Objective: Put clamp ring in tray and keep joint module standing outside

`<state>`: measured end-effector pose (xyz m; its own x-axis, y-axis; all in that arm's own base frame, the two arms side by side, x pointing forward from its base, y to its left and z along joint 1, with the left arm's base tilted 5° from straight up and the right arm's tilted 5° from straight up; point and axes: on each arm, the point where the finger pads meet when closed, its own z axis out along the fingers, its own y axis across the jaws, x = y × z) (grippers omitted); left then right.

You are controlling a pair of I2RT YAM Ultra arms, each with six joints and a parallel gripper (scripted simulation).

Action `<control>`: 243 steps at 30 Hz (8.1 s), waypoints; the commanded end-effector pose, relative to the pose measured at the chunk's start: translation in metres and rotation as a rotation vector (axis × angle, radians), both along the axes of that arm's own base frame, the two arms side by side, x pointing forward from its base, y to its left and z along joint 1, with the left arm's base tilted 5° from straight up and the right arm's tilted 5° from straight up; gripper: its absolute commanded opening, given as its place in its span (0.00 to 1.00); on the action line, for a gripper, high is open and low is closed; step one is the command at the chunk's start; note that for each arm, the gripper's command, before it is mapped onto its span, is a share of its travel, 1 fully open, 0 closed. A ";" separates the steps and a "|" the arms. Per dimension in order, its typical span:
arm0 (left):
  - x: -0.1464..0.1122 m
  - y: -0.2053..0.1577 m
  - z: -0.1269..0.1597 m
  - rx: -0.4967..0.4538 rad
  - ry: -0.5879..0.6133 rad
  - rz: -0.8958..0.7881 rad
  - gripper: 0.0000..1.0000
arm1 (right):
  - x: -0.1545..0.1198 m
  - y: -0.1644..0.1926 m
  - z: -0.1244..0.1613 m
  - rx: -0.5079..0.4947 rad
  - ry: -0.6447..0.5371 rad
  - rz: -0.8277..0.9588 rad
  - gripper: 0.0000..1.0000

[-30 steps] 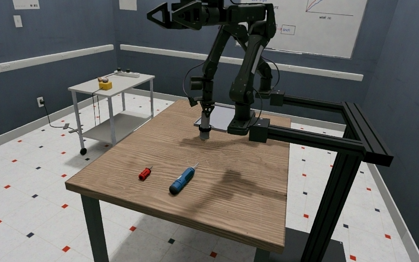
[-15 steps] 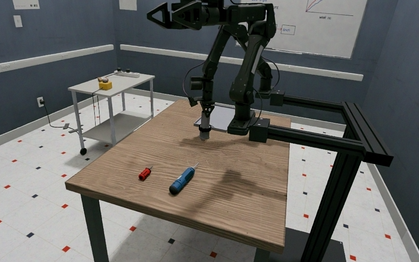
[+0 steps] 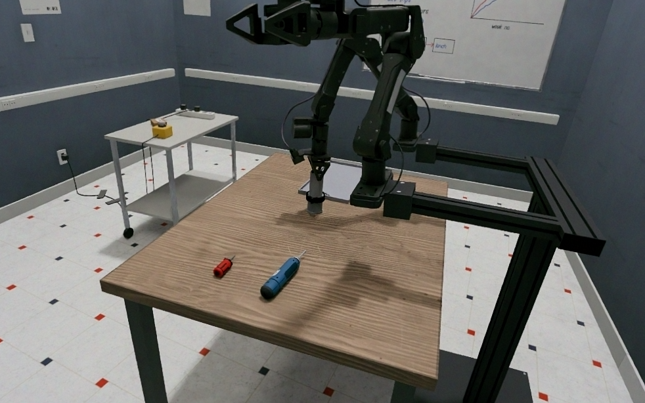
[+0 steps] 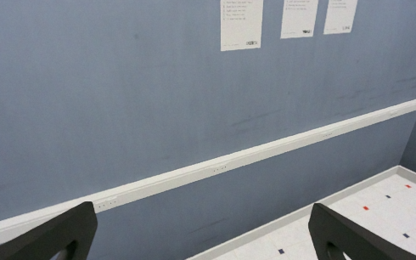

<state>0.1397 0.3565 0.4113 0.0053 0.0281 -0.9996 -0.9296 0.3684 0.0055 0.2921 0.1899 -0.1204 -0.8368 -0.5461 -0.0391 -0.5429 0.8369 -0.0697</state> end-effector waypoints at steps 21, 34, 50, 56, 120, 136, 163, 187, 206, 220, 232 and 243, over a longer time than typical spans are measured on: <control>-0.005 -0.002 0.009 -0.009 -0.010 0.013 1.00 | 0.004 0.003 0.004 0.010 -0.016 0.003 0.48; -0.005 -0.002 0.009 -0.009 -0.010 0.013 1.00 | 0.004 0.003 0.004 0.010 -0.016 0.003 0.48; -0.005 -0.002 0.009 -0.009 -0.010 0.013 1.00 | 0.008 0.004 0.009 0.032 -0.035 -0.139 0.48; -0.005 -0.002 0.009 -0.009 -0.010 0.013 1.00 | 0.004 0.003 0.004 0.024 -0.022 -0.171 0.48; -0.005 -0.002 0.009 -0.009 -0.010 0.013 1.00 | 0.007 0.002 0.009 0.082 -0.056 -0.862 0.48; -0.005 -0.002 0.009 -0.009 -0.011 0.013 1.00 | 0.006 0.001 0.009 0.089 -0.058 -1.020 0.48; -0.005 -0.002 0.009 -0.009 -0.010 0.013 1.00 | 0.005 0.000 0.009 0.105 -0.064 -1.266 0.48; -0.005 -0.002 0.009 -0.009 -0.010 0.013 1.00 | 0.005 0.000 0.009 0.126 -0.072 -1.539 0.48; -0.005 -0.002 0.009 -0.009 -0.010 0.013 1.00 | 0.005 -0.002 0.010 0.125 -0.077 -1.584 0.48; -0.005 -0.002 0.009 -0.009 -0.010 0.013 1.00 | 0.004 -0.004 0.010 0.119 -0.081 -1.585 0.48; -0.005 -0.002 0.009 -0.009 -0.010 0.013 1.00 | 0.003 -0.006 0.009 0.114 -0.082 -1.585 0.48; -0.005 -0.002 0.009 -0.009 -0.010 0.013 1.00 | 0.003 -0.007 0.010 0.111 -0.084 -1.585 0.48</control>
<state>0.1397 0.3565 0.4113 0.0053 0.0281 -0.9996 -0.9296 0.3684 0.0054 0.2934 0.1925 -0.1204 -0.5457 0.8357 -0.0616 0.8347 0.5486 0.0490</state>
